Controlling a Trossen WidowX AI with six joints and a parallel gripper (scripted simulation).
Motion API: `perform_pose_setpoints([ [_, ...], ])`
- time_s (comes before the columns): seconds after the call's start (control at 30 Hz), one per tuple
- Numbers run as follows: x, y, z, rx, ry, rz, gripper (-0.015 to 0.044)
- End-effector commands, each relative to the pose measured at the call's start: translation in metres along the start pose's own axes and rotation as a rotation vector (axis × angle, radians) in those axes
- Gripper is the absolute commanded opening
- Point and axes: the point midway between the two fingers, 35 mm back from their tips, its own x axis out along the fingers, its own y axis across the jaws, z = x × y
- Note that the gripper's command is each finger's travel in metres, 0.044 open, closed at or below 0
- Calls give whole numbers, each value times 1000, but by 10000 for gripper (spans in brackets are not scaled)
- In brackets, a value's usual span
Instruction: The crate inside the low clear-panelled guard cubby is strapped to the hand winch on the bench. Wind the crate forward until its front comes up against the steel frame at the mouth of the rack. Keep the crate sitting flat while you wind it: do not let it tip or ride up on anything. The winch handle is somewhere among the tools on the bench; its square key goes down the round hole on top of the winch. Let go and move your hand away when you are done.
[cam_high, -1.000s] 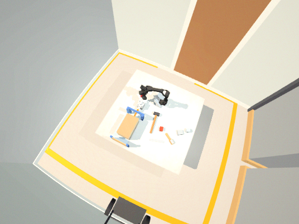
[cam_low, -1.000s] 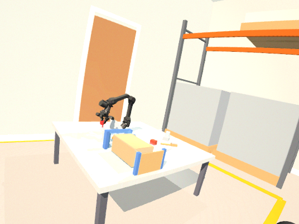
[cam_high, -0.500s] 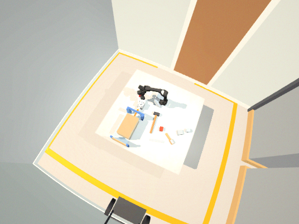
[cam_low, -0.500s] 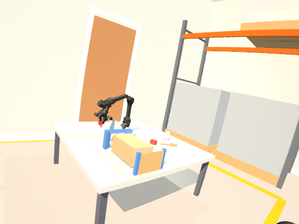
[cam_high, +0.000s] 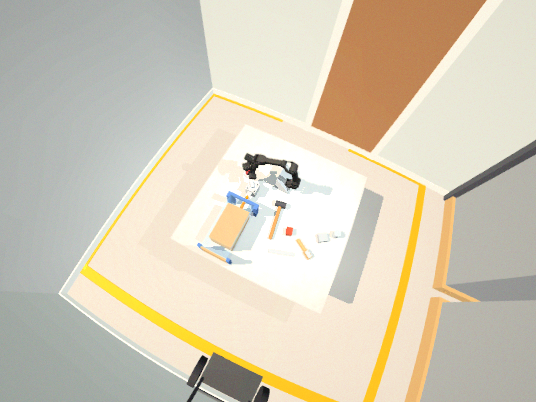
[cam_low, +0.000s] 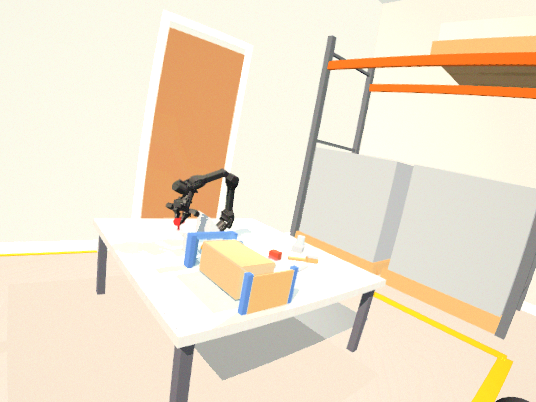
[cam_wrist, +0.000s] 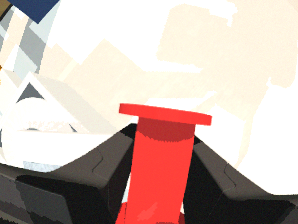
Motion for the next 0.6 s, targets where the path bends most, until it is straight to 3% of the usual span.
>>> perform_pose_setpoints([
  [0.0, 7, 6, 14, -13, -15, 6, 0],
  [0.57, 17, 19, 36, -14, -16, 7, 0],
])
